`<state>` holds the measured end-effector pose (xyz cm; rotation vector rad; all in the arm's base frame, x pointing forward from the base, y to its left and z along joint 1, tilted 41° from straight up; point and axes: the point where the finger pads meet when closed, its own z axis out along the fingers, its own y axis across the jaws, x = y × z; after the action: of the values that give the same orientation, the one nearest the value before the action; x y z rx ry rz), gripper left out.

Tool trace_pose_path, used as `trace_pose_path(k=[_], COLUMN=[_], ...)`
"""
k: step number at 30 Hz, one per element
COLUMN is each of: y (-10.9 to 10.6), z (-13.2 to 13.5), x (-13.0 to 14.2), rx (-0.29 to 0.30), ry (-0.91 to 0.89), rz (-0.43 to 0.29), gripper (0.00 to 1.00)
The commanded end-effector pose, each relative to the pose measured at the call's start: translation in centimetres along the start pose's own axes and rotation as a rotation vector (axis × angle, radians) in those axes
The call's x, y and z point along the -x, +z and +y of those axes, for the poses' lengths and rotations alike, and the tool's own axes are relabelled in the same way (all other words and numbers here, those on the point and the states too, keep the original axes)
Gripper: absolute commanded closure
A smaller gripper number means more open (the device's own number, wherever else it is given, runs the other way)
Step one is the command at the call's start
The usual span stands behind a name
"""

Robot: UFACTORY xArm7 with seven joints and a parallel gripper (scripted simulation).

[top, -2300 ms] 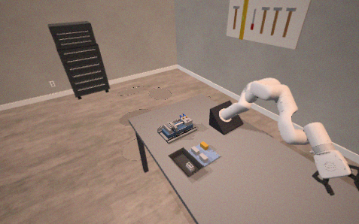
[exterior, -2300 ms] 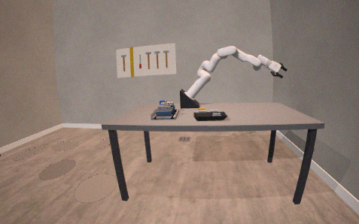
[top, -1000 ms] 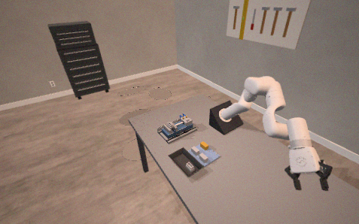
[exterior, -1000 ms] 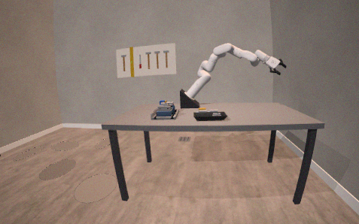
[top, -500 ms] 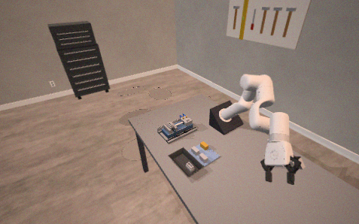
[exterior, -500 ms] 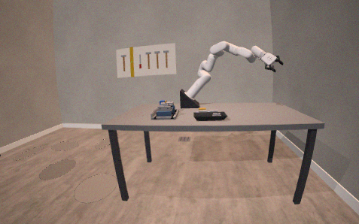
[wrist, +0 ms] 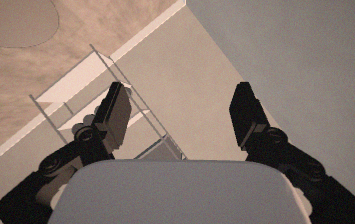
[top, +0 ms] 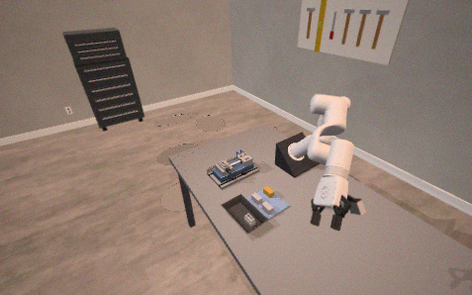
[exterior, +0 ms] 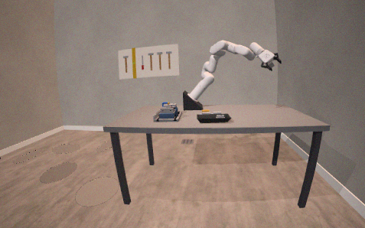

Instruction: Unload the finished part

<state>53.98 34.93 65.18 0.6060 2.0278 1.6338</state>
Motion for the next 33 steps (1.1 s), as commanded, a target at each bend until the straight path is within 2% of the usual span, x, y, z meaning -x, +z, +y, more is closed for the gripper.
trace_pose_path(k=[1, 14, 16, 17, 31, 33], y=[-0.2, -1.3, -1.3, -1.6, -3.8, -3.8], z=[-2.4, -9.2, -9.2, -10.9, -19.3, -19.3], x=[3.8, 11.4, 11.4, 13.0, 19.7, 19.7], rx=[-0.043, -0.152, -0.152, -0.178, -0.296, -0.296], ry=[0.034, 0.12, 0.12, 0.141, 0.246, 0.246], rz=[-0.029, -0.082, -0.082, -0.092, -0.131, -0.131], gripper=[0.0, 0.0, 0.0, 0.0, 0.0, 0.0])
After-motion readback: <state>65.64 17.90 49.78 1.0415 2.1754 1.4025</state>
